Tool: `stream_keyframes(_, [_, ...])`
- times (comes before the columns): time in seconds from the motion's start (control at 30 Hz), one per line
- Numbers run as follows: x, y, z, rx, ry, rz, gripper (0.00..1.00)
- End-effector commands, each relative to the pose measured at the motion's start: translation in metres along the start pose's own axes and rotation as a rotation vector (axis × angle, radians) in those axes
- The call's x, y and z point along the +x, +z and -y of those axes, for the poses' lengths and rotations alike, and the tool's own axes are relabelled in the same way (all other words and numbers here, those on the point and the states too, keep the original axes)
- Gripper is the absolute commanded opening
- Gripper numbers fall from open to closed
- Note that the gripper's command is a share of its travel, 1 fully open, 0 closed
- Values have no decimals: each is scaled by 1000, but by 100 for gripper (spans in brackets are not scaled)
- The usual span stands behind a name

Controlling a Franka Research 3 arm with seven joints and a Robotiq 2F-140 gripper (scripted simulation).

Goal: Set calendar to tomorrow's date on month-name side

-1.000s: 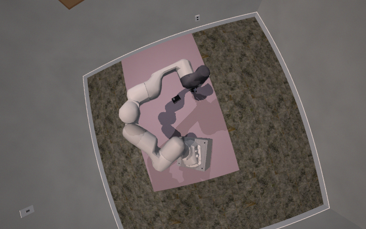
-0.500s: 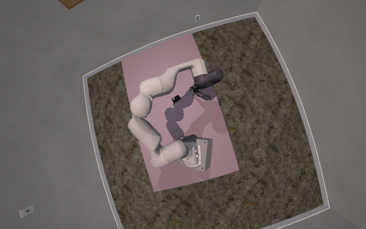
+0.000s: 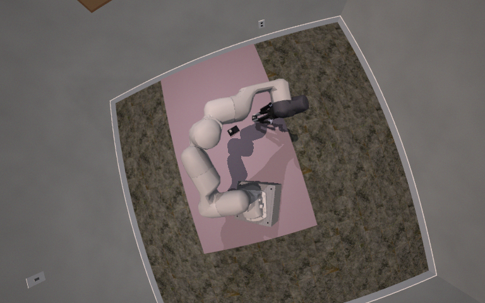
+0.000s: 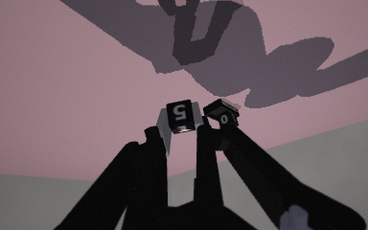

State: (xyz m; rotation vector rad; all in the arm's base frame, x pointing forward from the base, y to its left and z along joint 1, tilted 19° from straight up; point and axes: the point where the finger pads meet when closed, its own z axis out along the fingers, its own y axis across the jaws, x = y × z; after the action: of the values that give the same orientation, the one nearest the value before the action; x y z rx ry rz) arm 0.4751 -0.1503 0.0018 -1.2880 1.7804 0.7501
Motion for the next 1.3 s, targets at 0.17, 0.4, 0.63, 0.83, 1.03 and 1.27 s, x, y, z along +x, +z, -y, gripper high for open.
stream_keyframes(0.17, [-10,5,-2,-19,-43,74,16])
stream_keyframes(0.4, [-10,5,-2,-19,-43,74,16])
stream_keyframes(0.63, [-10,6,-2,-19,-43,74,16])
stream_keyframes(0.83, [-8,7,-2,-19,-43,74,16])
stream_keyframes(1.03, [-5,11,-2,-19,-43,74,16])
stream_keyframes(1.27, [2,19,-2,-19,-43,74,16])
